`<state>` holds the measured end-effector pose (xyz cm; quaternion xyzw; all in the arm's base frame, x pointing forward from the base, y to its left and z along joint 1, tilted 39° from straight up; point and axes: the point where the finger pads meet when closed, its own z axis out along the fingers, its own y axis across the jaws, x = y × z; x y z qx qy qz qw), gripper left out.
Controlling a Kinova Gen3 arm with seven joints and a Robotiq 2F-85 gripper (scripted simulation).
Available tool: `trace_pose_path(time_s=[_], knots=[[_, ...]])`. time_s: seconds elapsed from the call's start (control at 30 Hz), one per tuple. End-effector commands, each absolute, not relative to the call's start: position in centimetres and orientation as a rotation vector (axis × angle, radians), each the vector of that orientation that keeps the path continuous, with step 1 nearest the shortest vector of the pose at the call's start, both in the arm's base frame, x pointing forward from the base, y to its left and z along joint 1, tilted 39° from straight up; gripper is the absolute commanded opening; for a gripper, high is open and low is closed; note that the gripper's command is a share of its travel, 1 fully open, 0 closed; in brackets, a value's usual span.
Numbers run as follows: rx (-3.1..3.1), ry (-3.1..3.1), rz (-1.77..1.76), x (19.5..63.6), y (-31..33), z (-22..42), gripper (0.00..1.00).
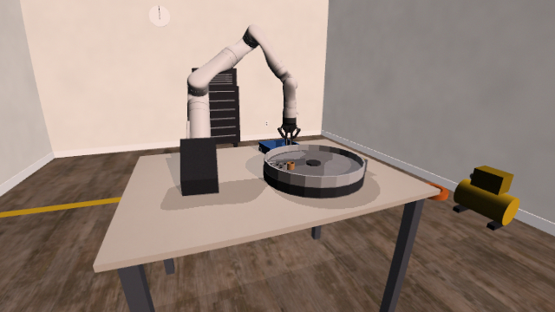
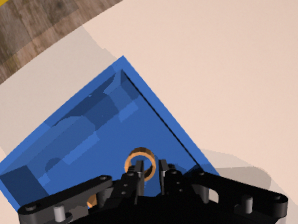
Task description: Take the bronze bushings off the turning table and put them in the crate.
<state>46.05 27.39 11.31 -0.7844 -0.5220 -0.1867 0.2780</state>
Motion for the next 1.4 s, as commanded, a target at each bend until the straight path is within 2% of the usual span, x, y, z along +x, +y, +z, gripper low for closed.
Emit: trace_pose_path(time_s=[0.0, 0.17, 0.33, 0.73, 0.9, 1.37], knots=[[-2.106, -1.401, -0.504, 46.1, 27.3, 11.4, 0.16], [-2.106, -1.401, -0.504, 46.1, 27.3, 11.4, 0.16], [-2.107, -1.401, -0.504, 46.1, 24.2, 15.3, 0.16], [-2.107, -1.401, -0.504, 46.1, 24.2, 15.3, 0.16], [-2.106, -1.401, -0.503, 46.1, 21.1, 19.1, 0.16], [-2.106, -1.400, -0.503, 46.1, 21.1, 19.0, 0.16]])
